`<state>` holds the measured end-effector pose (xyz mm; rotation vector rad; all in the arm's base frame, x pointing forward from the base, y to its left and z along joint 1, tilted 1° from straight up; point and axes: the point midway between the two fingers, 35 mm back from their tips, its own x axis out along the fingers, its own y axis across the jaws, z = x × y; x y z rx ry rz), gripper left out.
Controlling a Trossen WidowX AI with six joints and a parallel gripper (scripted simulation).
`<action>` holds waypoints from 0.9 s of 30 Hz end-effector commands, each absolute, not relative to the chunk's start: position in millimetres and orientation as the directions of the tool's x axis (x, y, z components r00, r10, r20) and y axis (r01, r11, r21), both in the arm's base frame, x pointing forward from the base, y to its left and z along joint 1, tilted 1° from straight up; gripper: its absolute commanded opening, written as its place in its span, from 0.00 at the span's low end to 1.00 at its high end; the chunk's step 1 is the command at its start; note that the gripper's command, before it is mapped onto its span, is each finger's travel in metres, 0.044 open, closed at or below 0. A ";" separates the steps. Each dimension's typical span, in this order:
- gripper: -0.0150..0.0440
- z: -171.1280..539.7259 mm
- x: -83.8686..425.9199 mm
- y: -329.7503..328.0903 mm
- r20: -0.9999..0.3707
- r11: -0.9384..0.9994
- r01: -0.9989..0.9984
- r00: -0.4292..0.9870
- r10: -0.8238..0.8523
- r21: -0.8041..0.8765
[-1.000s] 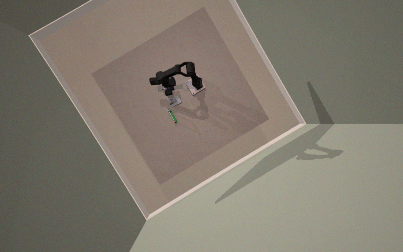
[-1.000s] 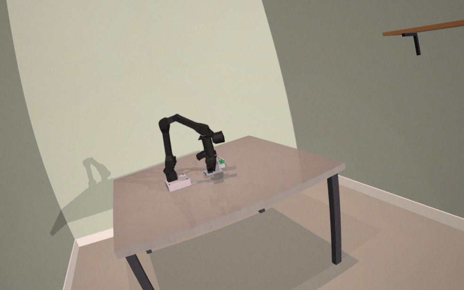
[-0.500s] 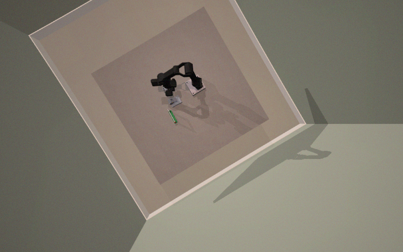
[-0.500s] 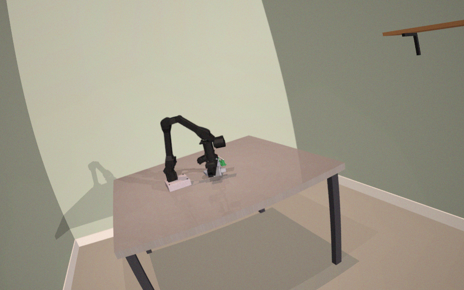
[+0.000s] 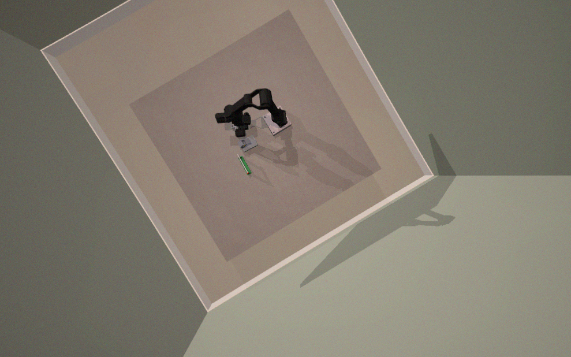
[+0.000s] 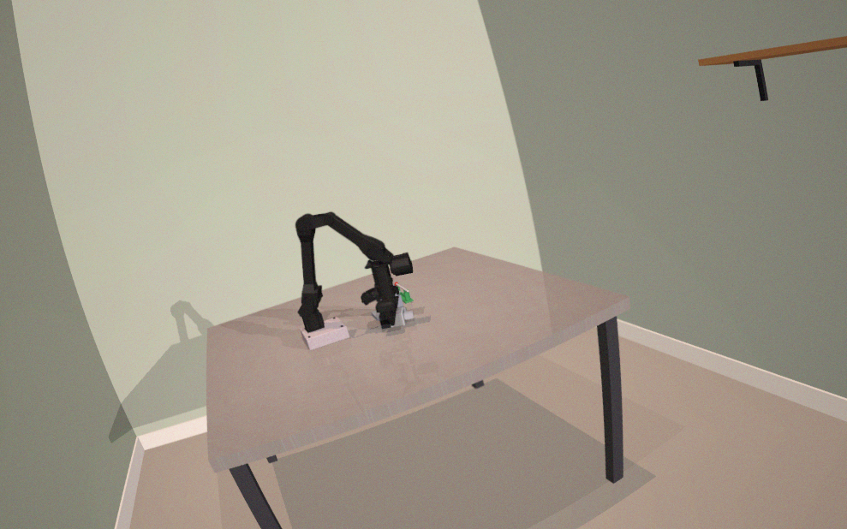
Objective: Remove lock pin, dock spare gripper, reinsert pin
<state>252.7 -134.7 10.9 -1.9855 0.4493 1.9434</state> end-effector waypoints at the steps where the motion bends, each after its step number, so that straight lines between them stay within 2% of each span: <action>1: 0.39 12.0 253.3 -135.0 -1.000 -0.897 -0.441 0.025 0.001 -0.012; 15: 1.00 12.0 253.3 -135.0 -1.000 -0.897 -0.441 0.025 0.001 -0.012; 27: 1.00 37.8 251.4 -134.2 -1.000 -0.897 -0.441 0.020 0.004 -0.013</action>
